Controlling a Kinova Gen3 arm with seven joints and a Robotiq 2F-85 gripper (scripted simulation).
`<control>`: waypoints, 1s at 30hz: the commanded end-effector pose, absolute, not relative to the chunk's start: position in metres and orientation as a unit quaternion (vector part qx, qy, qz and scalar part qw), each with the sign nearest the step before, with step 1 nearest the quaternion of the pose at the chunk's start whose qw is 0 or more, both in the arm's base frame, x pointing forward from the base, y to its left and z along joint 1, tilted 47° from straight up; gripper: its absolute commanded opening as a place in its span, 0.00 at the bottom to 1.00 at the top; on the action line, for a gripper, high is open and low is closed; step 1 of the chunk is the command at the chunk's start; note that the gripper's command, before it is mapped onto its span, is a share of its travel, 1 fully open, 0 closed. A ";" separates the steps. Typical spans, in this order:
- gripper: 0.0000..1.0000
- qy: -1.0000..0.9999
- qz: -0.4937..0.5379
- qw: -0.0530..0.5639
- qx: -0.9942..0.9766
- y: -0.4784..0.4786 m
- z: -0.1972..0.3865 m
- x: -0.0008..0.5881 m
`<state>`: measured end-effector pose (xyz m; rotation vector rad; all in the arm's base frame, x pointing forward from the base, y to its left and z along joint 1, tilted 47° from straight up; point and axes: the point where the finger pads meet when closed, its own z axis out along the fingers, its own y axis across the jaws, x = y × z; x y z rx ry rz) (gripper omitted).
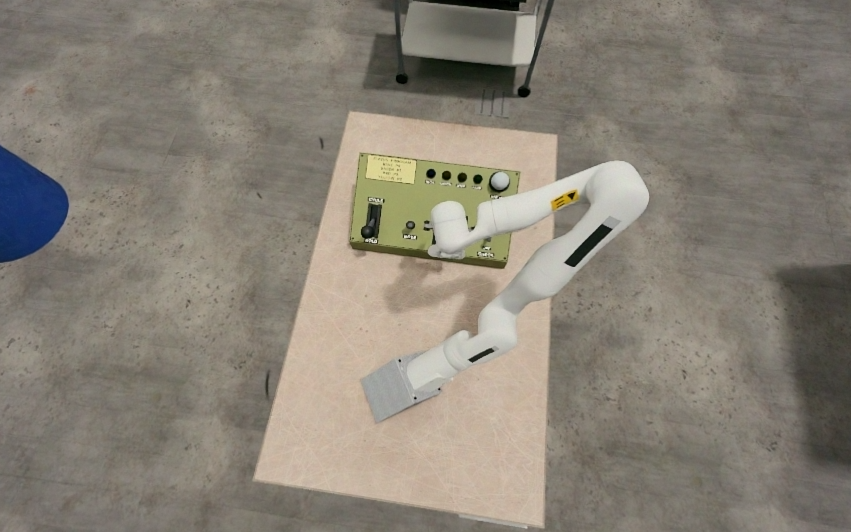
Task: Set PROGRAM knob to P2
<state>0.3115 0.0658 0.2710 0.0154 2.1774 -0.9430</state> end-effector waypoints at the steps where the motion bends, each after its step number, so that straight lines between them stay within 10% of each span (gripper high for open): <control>1: 0.77 0.849 -0.372 0.375 0.010 0.053 0.263 0.323; 30: 0.77 0.850 -0.370 0.375 0.010 0.010 0.232 0.367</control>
